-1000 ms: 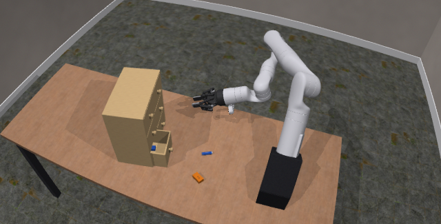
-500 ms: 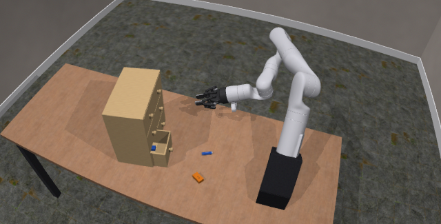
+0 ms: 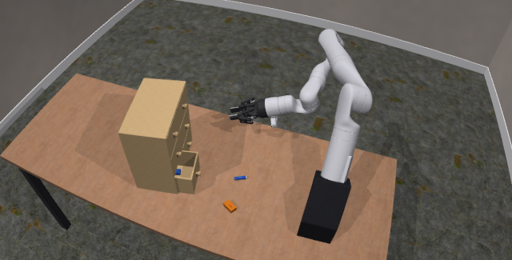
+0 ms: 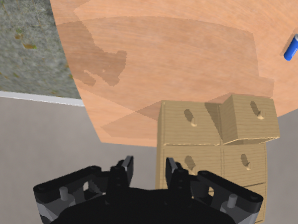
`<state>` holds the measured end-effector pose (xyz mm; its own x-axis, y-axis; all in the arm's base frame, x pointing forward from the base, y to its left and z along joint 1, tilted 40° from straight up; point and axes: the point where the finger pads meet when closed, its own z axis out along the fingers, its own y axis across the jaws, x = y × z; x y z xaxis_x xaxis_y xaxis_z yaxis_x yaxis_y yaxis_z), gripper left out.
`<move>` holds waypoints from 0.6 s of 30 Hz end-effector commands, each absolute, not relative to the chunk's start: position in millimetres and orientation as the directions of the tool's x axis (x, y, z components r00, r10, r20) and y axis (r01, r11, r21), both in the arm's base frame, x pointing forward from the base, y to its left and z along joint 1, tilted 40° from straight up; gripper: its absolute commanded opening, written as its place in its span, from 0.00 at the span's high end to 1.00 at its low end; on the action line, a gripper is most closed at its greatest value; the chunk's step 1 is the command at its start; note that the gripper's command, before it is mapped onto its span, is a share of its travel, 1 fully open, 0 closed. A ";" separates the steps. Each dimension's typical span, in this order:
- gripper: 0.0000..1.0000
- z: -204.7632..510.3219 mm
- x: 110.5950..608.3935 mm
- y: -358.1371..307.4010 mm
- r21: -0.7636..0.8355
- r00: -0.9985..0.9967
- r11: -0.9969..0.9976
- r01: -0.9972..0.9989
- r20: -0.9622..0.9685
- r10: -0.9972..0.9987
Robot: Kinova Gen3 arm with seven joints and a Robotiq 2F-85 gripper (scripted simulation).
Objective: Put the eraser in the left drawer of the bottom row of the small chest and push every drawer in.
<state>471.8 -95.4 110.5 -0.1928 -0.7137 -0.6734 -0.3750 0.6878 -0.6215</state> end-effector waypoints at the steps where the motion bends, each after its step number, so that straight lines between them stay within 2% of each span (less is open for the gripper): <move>1: 0.62 116.8 472.5 -101.5 -0.624 -0.192 0.690 -0.367 -0.675 -0.712; 18: 0.62 126.3 470.4 -111.3 -0.625 -0.190 0.689 -0.368 -0.675 -0.713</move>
<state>469.4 -108.0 122.1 -0.1911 -0.7145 -0.6730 -0.3724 0.6872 -0.6238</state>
